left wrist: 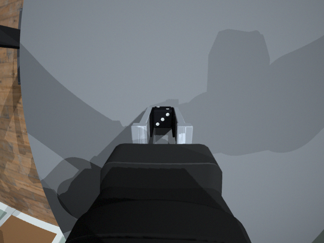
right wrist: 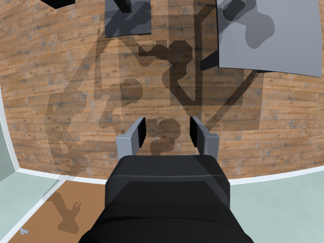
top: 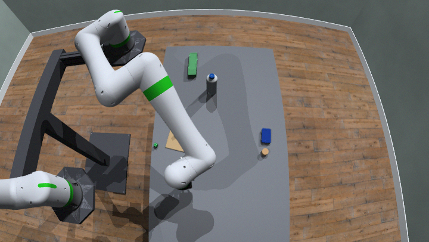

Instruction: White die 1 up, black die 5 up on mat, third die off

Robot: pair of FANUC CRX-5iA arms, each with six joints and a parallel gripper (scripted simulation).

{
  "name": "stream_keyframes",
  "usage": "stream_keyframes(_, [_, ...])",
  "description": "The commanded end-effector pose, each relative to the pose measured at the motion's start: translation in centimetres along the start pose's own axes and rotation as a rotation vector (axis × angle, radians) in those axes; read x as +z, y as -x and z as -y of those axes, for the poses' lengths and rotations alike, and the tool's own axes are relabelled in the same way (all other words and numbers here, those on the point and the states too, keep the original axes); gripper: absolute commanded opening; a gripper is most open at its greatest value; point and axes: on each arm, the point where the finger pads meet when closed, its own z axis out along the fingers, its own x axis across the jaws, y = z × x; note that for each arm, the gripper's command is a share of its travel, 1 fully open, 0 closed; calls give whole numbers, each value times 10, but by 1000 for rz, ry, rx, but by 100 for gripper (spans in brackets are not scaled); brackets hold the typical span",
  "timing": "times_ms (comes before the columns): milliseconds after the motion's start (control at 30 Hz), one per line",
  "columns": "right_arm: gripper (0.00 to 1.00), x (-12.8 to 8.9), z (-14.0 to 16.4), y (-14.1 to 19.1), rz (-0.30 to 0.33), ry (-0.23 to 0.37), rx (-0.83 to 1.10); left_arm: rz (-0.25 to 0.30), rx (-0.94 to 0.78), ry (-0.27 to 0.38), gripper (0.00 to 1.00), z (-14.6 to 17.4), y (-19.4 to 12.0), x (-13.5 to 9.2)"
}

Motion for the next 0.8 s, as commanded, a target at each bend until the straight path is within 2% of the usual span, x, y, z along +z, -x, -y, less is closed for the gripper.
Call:
stream_keyframes(0, [100,-1,0,0,0,2,0,-1,0,2,40,-1,-1,-9])
stream_keyframes(300, [100,-1,0,0,0,2,0,-1,0,2,40,-1,0,-69])
stream_keyframes(367, [100,-1,0,0,0,2,0,-1,0,2,40,-1,0,-69])
stream_keyframes(567, [100,-1,0,0,0,2,0,-1,0,2,40,-1,0,-98])
stream_keyframes(767, [100,-1,0,0,0,2,0,-1,0,2,40,-1,0,-99])
